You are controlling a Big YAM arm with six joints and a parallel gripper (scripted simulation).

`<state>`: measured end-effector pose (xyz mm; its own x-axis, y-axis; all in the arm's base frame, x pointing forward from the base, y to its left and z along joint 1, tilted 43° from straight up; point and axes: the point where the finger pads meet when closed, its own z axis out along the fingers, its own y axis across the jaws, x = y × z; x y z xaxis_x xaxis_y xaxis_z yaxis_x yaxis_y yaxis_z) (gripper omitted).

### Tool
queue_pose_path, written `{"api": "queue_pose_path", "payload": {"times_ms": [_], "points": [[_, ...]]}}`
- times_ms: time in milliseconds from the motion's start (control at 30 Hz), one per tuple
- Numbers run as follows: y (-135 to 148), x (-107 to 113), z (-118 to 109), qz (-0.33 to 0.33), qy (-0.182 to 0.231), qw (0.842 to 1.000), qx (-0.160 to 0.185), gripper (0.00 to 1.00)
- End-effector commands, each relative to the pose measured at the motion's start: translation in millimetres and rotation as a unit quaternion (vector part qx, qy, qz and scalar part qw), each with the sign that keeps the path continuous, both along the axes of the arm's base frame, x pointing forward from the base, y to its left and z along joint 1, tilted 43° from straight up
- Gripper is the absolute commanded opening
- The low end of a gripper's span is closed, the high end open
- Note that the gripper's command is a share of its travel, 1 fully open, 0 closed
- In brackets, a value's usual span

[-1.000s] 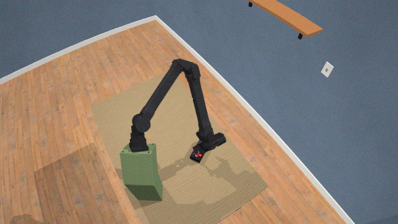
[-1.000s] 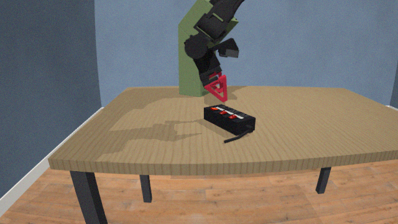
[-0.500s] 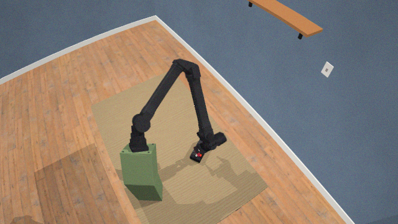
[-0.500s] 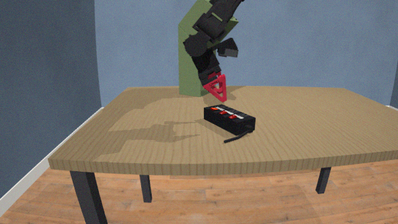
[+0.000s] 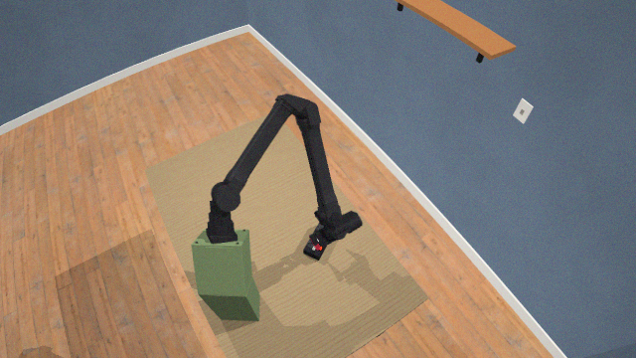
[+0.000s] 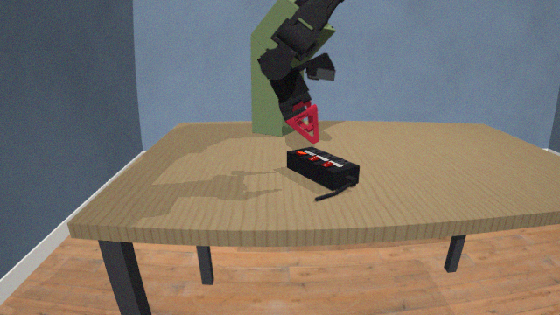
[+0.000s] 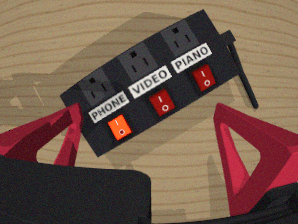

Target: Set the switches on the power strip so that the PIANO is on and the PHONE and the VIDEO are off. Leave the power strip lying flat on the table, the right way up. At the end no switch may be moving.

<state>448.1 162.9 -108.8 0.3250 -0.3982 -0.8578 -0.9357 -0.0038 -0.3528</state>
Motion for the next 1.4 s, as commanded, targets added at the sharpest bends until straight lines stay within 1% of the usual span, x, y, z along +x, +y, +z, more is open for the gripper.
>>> {"api": "queue_pose_path", "payload": {"times_ms": [0, 1333, 1367], "points": [[-4.4, 7.4, 9.7, -0.006, -0.009, 1.000, 0.003, 1.00], [-4.4, 7.4, 9.7, -0.006, -0.009, 1.000, 0.003, 1.00], [-3.6, 3.3, 7.3, -0.004, -0.005, 1.000, -0.001, 1.00]]}}
